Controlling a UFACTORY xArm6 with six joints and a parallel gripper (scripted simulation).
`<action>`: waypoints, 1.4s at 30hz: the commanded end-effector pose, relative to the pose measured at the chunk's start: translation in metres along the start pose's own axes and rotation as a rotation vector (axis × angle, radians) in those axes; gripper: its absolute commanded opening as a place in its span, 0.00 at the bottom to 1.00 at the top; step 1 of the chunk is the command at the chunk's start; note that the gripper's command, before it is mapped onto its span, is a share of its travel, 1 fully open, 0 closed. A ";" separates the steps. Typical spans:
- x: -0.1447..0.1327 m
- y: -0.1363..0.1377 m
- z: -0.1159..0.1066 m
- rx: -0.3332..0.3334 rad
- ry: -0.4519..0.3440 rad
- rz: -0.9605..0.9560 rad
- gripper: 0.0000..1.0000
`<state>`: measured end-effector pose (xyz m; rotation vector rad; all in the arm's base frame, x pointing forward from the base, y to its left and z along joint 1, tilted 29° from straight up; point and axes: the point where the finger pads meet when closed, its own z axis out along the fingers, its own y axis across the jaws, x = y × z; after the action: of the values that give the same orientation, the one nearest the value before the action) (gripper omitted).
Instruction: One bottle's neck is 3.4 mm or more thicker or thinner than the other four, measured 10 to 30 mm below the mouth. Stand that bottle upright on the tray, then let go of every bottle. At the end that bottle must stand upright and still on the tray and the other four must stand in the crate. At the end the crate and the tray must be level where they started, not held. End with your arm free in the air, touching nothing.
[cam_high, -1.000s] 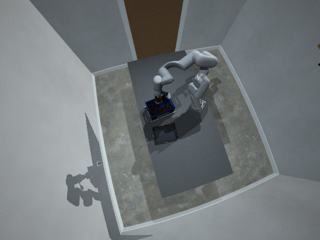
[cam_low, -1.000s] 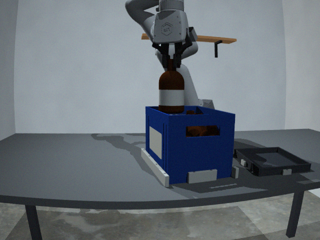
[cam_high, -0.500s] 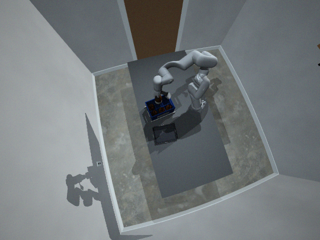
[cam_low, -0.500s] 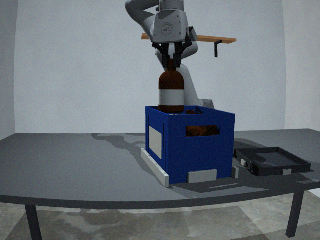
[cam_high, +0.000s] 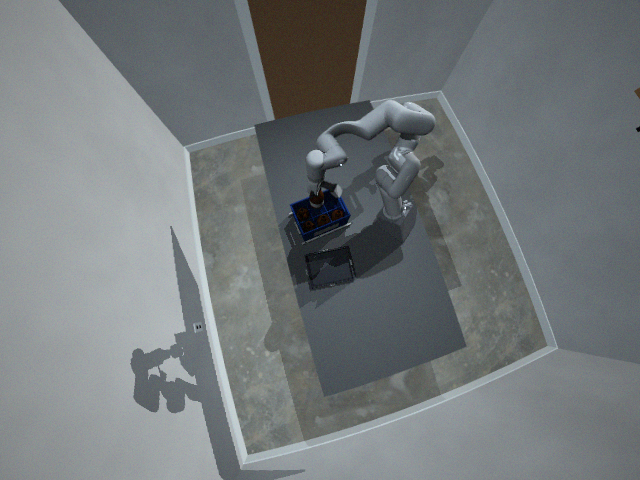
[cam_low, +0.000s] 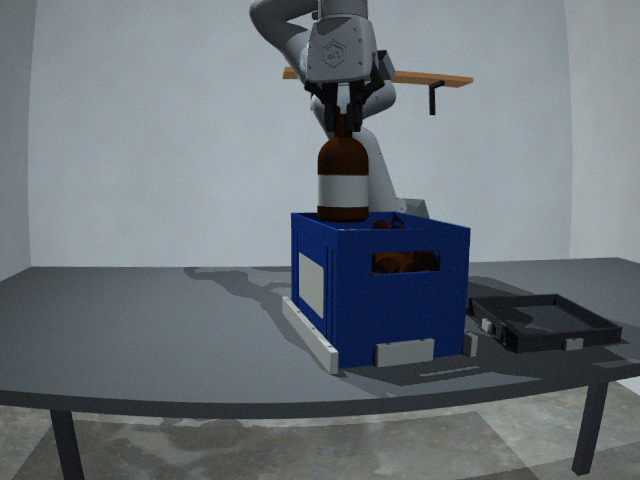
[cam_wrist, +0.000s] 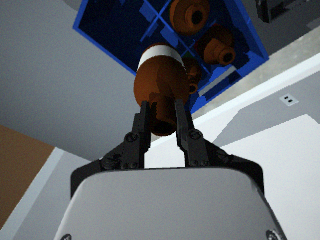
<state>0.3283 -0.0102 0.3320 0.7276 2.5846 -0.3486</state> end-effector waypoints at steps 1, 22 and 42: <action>-0.001 0.000 -0.004 -0.002 -0.003 0.001 0.00; -0.001 0.000 -0.015 -0.002 -0.003 0.001 0.00; -0.001 0.000 -0.015 -0.002 -0.003 0.001 0.00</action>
<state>0.3237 -0.0055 0.3437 0.7276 2.5845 -0.3487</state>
